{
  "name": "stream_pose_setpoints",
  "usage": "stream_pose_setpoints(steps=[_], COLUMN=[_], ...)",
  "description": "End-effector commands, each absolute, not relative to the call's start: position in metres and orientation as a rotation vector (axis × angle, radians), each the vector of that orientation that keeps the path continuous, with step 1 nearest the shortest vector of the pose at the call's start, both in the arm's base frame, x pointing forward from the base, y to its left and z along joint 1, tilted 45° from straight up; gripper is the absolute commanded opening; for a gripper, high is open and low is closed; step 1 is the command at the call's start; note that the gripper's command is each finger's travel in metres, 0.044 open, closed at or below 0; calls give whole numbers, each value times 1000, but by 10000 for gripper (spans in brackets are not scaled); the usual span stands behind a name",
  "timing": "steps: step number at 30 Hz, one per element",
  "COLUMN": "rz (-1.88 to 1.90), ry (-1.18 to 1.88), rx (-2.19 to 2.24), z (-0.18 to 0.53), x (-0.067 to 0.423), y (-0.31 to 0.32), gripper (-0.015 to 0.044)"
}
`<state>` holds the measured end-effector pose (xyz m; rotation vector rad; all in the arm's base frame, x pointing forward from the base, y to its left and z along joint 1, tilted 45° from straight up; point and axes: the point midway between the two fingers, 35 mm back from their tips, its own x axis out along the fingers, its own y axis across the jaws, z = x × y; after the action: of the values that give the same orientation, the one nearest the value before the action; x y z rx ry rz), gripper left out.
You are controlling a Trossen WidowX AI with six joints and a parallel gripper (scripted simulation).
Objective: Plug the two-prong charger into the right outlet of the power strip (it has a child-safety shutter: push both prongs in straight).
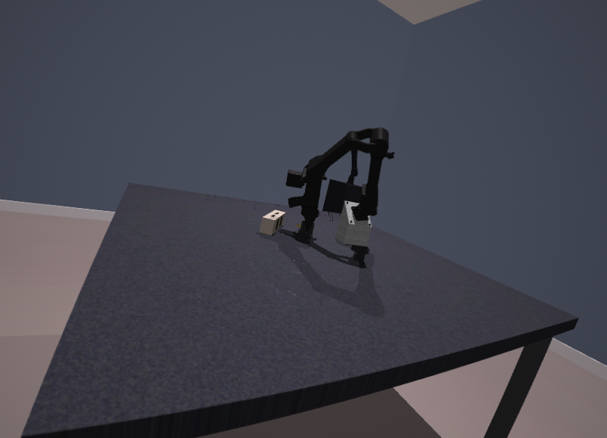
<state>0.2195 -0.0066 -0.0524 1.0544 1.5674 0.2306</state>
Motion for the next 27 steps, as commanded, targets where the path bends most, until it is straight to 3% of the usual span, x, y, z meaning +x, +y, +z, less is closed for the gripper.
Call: stream_pose_setpoints(steps=[1,27], rz=[215,177], ry=[1562,1573], rx=[1076,1120], z=[-54,-67], x=[223,245], y=[-9,-25], gripper=[0,0])
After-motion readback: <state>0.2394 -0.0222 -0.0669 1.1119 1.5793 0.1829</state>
